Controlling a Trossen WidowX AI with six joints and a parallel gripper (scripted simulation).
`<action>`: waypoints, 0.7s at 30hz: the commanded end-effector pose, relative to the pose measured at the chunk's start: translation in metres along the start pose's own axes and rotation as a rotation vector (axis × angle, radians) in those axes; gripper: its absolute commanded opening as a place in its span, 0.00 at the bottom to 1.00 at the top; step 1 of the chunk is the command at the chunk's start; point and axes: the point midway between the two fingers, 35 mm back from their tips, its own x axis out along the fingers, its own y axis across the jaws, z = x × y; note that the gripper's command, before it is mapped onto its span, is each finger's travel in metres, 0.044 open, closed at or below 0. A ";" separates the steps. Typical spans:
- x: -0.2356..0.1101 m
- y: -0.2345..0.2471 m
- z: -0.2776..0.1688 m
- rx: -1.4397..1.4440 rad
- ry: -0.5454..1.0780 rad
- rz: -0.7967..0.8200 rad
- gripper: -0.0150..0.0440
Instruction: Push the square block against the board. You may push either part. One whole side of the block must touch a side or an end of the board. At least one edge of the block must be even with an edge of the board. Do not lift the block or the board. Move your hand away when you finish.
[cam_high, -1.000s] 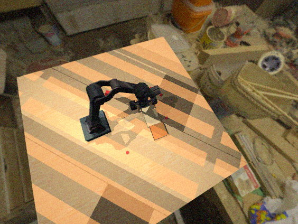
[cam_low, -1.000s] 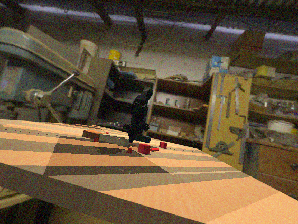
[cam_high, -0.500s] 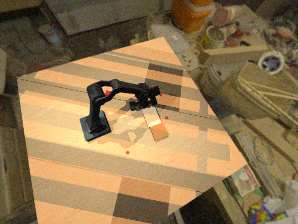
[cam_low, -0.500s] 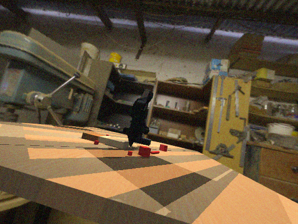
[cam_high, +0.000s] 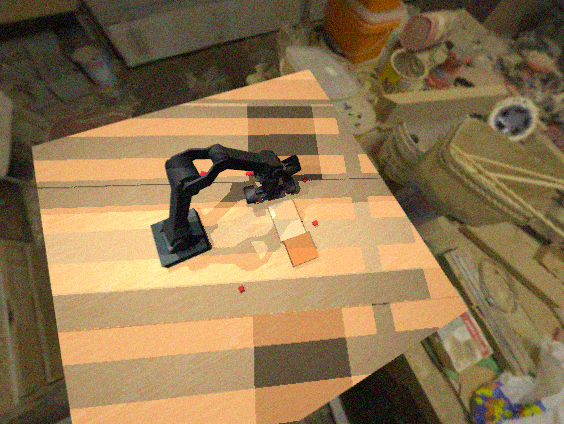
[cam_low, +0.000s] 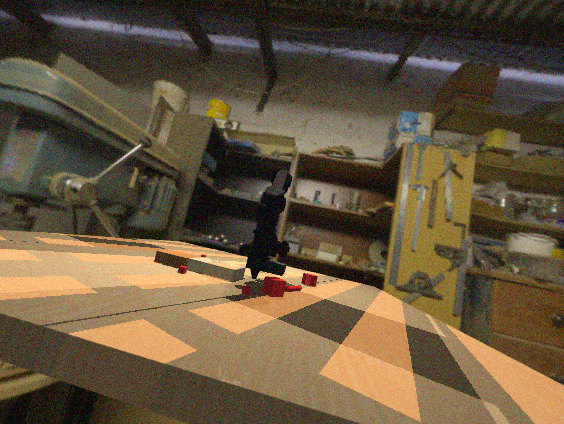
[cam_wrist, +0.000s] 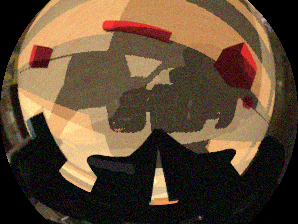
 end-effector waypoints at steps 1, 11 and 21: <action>0.002 -0.001 0.007 0.005 0.001 0.006 0.25; 0.002 -0.001 0.023 0.005 0.000 0.006 0.25; -0.053 -0.001 0.018 0.005 0.001 0.006 0.25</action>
